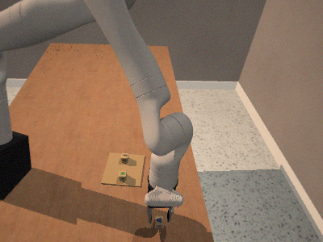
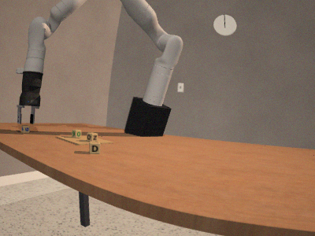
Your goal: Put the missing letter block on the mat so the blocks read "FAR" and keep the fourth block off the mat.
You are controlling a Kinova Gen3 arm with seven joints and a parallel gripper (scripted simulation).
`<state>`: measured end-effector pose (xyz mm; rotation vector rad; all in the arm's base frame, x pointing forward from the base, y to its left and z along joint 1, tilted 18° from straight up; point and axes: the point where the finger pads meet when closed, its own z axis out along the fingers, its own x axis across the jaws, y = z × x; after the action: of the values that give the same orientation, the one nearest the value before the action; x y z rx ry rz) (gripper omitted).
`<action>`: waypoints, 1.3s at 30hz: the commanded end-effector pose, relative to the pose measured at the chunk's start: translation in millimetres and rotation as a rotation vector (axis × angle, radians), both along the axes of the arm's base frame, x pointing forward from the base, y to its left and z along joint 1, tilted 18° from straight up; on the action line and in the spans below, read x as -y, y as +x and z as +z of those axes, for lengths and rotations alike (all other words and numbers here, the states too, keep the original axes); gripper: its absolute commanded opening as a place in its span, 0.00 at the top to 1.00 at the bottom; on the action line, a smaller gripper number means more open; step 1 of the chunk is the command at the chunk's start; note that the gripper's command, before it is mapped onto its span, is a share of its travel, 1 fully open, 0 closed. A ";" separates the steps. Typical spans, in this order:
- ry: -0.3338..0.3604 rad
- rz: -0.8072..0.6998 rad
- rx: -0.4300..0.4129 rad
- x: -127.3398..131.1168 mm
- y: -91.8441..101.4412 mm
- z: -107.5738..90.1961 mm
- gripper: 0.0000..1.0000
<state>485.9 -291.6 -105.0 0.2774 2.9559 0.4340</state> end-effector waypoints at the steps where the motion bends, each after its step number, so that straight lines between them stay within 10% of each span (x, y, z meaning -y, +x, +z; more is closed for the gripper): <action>1: -0.002 -0.001 0.002 1.0 0.5 1.1 0.00; 39: -0.002 -0.001 0.002 -7.7 5.9 -29.6 0.00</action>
<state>491.4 -283.0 -135.4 0.2772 2.9555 0.4336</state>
